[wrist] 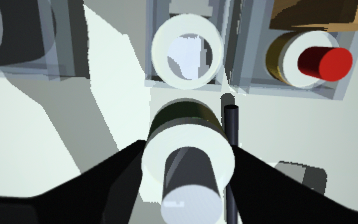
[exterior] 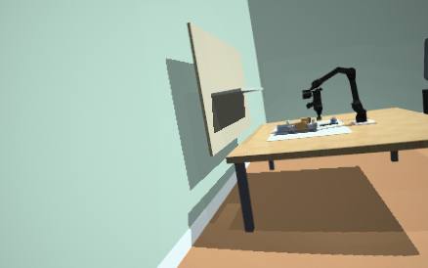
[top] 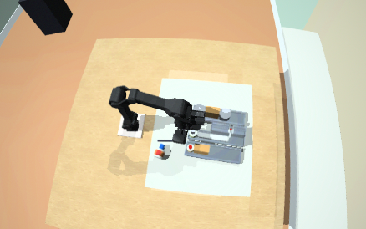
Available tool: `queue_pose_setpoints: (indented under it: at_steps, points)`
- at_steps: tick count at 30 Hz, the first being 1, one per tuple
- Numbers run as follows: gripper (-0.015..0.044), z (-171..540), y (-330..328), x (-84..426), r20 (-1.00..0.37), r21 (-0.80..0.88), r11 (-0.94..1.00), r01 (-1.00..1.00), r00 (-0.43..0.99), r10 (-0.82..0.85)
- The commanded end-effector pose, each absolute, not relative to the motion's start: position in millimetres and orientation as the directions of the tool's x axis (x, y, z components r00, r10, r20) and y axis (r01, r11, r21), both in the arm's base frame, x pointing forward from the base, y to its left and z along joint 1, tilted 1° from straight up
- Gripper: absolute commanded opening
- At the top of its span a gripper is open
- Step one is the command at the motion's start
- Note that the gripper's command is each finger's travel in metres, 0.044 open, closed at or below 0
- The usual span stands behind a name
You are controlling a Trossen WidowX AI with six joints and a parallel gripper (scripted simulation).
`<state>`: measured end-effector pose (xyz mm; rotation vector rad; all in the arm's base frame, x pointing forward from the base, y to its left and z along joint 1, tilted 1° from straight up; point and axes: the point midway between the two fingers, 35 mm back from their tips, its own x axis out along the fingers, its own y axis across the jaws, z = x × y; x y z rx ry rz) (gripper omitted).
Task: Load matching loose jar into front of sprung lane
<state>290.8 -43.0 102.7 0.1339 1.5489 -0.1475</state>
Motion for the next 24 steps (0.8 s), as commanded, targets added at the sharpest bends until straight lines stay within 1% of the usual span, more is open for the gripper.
queue_pose_setpoints:
  at_steps: [1,5,24]
  points:
    - [0.0000,90.5,-40.9,290.4,-1.000,-0.003,0.983,0.182,0.013,-0.006]
    - [0.0000,81.1,-40.9,290.0,-1.000,-0.003,0.983,0.182,0.013,-0.006]
    - [0.0000,81.3,-41.9,295.8,-1.000,-0.003,0.983,0.182,0.013,-0.006]
